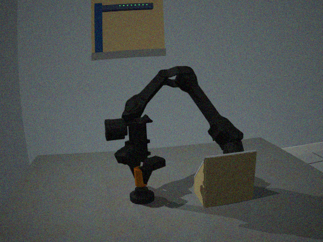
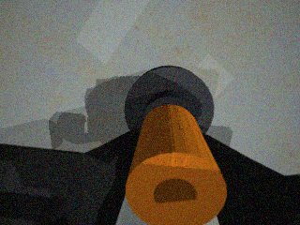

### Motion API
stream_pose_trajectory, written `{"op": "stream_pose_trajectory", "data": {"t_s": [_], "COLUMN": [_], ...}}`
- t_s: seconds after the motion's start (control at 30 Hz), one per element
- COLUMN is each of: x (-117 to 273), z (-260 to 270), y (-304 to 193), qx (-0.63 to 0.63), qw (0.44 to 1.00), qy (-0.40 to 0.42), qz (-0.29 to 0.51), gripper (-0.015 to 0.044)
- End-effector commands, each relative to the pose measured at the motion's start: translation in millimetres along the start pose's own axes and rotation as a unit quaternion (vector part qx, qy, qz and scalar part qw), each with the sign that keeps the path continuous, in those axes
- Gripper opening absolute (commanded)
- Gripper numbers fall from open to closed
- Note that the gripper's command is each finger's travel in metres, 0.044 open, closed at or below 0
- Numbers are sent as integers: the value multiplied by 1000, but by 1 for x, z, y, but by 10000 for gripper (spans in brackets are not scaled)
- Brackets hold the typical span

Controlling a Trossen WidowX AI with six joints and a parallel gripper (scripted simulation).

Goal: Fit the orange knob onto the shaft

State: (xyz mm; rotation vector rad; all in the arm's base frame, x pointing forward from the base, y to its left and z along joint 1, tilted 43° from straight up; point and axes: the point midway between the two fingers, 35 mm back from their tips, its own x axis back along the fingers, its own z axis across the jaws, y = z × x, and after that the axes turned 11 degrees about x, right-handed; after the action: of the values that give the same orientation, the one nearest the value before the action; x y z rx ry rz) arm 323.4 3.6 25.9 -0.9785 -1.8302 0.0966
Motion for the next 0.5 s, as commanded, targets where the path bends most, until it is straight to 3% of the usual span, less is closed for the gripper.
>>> {"op": "stream_pose_trajectory", "data": {"t_s": [0.0,0.47], "x": [0,-11], "z": [-1,0], "y": [1,0], "qx": [-18,-7], "qw": [1000,1000], "qy": [0,0], "qz": [-1,0], "gripper": [0,0]}}
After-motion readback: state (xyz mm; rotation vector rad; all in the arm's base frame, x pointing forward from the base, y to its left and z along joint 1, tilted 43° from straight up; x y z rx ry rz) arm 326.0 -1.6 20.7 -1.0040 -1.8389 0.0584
